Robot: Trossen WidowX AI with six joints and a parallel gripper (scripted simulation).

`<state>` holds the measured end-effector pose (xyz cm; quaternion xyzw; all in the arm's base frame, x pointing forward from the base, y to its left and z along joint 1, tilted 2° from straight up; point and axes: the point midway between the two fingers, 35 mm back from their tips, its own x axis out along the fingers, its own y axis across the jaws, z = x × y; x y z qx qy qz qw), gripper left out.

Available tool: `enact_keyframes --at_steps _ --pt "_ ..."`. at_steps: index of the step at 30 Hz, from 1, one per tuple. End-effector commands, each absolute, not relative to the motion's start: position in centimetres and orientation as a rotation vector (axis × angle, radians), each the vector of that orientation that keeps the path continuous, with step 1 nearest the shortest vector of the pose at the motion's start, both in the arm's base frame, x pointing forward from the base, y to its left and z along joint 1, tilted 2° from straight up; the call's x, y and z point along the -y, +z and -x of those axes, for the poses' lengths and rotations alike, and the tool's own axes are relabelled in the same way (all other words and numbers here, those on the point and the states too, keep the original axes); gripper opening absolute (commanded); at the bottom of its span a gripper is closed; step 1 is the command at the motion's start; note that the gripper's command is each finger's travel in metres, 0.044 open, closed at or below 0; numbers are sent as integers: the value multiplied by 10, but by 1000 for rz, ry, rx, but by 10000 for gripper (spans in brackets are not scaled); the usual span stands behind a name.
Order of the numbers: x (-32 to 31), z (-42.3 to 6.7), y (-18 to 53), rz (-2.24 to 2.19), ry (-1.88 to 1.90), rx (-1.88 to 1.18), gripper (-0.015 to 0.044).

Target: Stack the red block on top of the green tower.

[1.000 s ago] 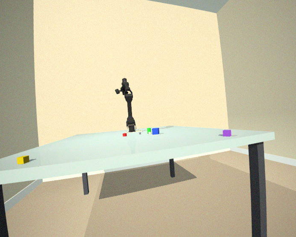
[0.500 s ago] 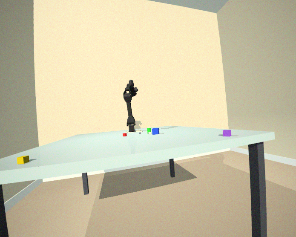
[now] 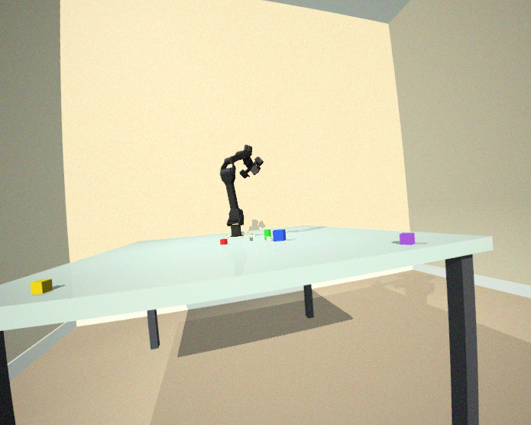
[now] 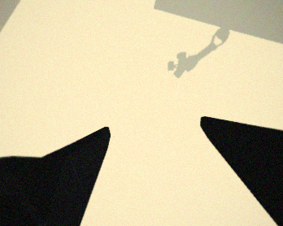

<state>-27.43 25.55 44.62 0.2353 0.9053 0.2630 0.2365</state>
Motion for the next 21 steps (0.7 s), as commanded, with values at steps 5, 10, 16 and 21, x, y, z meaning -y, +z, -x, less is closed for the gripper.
enact_keyframes --at_steps 5,10,16,21 --pt "-303 227 430 -801 729 -2318 440" --pt "-332 190 413 -858 720 -2178 440" --pt "-360 137 391 -906 689 -2011 440" --pt "-375 90 378 -968 631 -1898 440"
